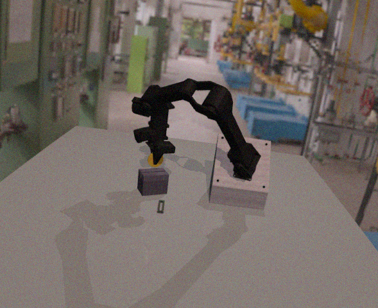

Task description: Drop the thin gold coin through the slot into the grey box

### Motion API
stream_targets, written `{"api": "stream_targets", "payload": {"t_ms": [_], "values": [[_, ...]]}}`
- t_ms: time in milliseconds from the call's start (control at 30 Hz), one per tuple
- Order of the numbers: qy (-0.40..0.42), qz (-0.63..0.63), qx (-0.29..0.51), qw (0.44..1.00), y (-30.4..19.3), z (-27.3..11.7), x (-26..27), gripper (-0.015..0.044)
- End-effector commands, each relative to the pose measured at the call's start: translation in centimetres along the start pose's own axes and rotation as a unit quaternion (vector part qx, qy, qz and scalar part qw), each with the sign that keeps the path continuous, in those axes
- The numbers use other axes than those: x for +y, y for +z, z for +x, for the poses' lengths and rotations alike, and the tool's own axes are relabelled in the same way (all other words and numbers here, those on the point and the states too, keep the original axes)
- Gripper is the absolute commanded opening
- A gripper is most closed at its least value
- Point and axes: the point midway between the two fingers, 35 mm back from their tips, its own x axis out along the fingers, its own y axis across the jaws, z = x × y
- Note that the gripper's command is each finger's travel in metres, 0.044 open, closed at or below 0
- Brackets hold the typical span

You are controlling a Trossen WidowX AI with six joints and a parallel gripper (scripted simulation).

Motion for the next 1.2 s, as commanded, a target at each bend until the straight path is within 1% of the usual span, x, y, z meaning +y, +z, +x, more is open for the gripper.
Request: {"api": "stream_targets", "payload": {"t_ms": [0, 633, 1167], "values": [[-0.001, -0.008, 0.0, 1.0, 0.14, -0.19, -0.21, 0.0], [0.0, -0.008, 0.0, 1.0, 0.13, -0.17, -0.16, 0.0], [0.0, 0.001, 0.0, 1.0, -0.07, 0.59, -0.03, 0.0]]}}
